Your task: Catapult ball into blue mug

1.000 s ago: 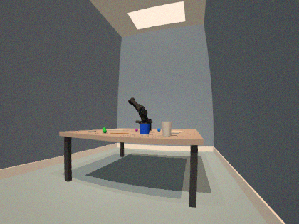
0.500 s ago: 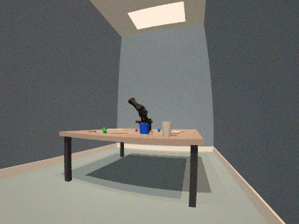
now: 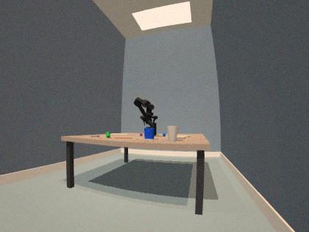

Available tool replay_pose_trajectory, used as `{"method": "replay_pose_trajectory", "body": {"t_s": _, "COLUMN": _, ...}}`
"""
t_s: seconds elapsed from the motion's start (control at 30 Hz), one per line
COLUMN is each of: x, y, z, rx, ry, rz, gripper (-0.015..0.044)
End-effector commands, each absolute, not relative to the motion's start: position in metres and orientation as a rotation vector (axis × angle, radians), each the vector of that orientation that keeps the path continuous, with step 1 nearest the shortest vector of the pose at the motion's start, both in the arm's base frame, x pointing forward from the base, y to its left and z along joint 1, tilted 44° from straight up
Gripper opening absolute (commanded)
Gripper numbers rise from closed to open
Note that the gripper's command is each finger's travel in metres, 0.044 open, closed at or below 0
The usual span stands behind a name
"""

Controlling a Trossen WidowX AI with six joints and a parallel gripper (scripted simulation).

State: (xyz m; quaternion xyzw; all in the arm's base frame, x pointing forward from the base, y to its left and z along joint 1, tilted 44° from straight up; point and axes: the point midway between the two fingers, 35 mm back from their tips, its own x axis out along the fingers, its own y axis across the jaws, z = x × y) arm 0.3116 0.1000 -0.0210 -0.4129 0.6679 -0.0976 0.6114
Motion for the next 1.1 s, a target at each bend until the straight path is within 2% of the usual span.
{"method": "replay_pose_trajectory", "body": {"t_s": 0.0, "x": 0.311, "y": 0.095, "z": -0.025, "rx": -0.958, "ry": 1.556, "rz": -0.230, "gripper": 0.0440}}
{"method": "replay_pose_trajectory", "body": {"t_s": 0.3, "x": 0.306, "y": 0.140, "z": 0.023, "rx": -0.950, "ry": 1.546, "rz": -0.225, "gripper": 0.0440}}
{"method": "replay_pose_trajectory", "body": {"t_s": 0.33, "x": 0.307, "y": 0.122, "z": 0.006, "rx": -0.959, "ry": 1.561, "rz": -0.234, "gripper": 0.0414}}
{"method": "replay_pose_trajectory", "body": {"t_s": 0.47, "x": 0.299, "y": 0.085, "z": 0.018, "rx": -0.903, "ry": 1.545, "rz": -0.272, "gripper": 0.0309}}
{"method": "replay_pose_trajectory", "body": {"t_s": 0.5, "x": 0.296, "y": 0.074, "z": 0.021, "rx": -0.887, "ry": 1.540, "rz": -0.285, "gripper": 0.0300}}
{"method": "replay_pose_trajectory", "body": {"t_s": 0.9, "x": 0.215, "y": -0.043, "z": 0.033, "rx": -0.708, "ry": 1.467, "rz": -0.467, "gripper": 0.0300}}
{"method": "replay_pose_trajectory", "body": {"t_s": 1.07, "x": 0.192, "y": -0.063, "z": 0.032, "rx": -0.676, "ry": 1.450, "rz": -0.510, "gripper": 0.0300}}
